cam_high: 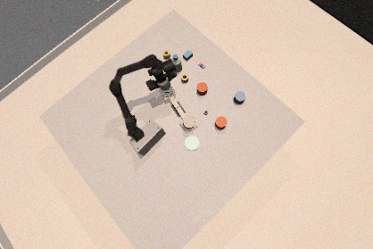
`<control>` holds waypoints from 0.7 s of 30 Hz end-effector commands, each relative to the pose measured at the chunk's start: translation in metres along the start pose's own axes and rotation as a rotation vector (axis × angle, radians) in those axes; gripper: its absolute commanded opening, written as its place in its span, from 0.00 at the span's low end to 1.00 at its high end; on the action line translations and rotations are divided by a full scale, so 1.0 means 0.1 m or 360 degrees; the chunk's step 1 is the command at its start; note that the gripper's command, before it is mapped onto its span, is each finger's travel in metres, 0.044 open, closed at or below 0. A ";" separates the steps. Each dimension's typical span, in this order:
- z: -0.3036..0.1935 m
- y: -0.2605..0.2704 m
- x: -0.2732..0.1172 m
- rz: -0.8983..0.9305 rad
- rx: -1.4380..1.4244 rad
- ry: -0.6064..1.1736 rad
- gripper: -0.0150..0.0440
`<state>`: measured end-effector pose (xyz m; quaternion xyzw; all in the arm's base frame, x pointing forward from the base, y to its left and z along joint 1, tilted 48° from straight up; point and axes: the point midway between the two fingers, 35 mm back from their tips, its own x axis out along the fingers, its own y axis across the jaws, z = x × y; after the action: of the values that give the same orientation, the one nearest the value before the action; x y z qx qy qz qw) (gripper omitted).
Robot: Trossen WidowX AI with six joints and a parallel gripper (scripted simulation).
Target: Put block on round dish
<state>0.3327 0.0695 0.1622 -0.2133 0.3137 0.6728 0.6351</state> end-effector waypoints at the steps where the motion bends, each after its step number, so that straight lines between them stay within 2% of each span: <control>1: 0.00 -0.01 -0.09 -0.0022 -0.0003 0.0006 0.25; 21: 0.00 0.01 -0.10 -0.0011 0.0010 -0.0001 0.25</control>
<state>0.3319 0.0633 0.1696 -0.2127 0.3144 0.6713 0.6366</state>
